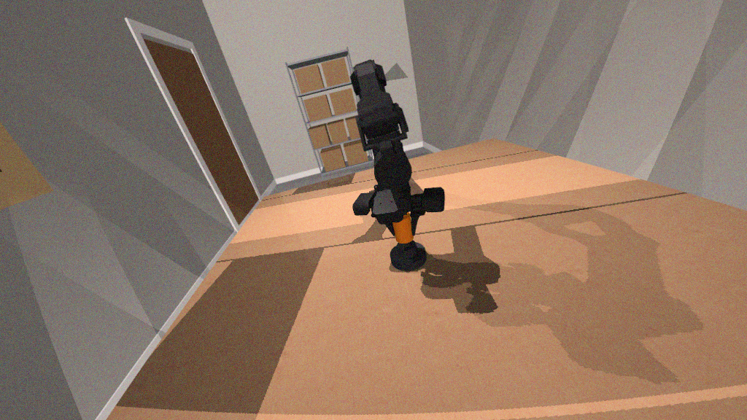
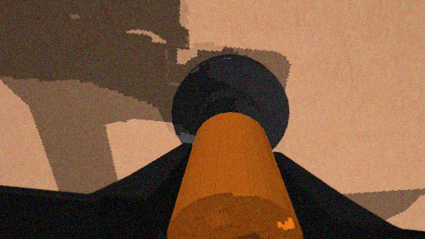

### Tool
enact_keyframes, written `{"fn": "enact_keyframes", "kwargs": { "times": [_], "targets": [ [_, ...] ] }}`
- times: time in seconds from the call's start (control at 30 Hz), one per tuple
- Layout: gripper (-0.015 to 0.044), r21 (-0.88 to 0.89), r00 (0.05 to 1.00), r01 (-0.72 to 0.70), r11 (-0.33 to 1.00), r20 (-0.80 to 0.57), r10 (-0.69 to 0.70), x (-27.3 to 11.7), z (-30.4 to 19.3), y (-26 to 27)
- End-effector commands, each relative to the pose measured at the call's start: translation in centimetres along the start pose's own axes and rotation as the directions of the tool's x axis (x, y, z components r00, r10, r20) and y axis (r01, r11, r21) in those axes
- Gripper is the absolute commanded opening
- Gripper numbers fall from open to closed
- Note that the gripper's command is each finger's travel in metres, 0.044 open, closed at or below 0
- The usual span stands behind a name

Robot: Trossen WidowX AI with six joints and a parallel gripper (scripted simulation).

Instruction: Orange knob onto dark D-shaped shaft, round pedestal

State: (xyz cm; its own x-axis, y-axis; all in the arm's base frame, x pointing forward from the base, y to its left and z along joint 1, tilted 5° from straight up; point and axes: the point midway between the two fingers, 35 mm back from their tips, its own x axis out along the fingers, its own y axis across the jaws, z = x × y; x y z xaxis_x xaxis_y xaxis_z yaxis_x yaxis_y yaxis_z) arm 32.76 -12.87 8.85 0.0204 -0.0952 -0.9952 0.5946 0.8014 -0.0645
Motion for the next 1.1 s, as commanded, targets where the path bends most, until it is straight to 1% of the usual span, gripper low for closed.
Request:
{"fn": "enact_keyframes", "kwargs": {
  "times": [0.0,0.1,0.47,0.97,1.07],
  "targets": [
    [0.0,0.094,1.0,-0.004,0.996,0.011,0.003,-0.47,0.38,0.07],
    [0.0,0.178,1.0,-0.005,0.984,0.011,0.003,-0.57,0.55,0.09],
    [0.0,0.178,1.0,-0.005,0.984,0.011,0.003,0.11,0.92,0.16],
    [0.0,0.178,1.0,-0.005,0.984,0.011,0.003,-0.37,0.78,0.13],
    [0.0,0.231,1.0,-0.006,0.973,0.011,0.003,-0.43,0.75,0.13]
  ]
}}
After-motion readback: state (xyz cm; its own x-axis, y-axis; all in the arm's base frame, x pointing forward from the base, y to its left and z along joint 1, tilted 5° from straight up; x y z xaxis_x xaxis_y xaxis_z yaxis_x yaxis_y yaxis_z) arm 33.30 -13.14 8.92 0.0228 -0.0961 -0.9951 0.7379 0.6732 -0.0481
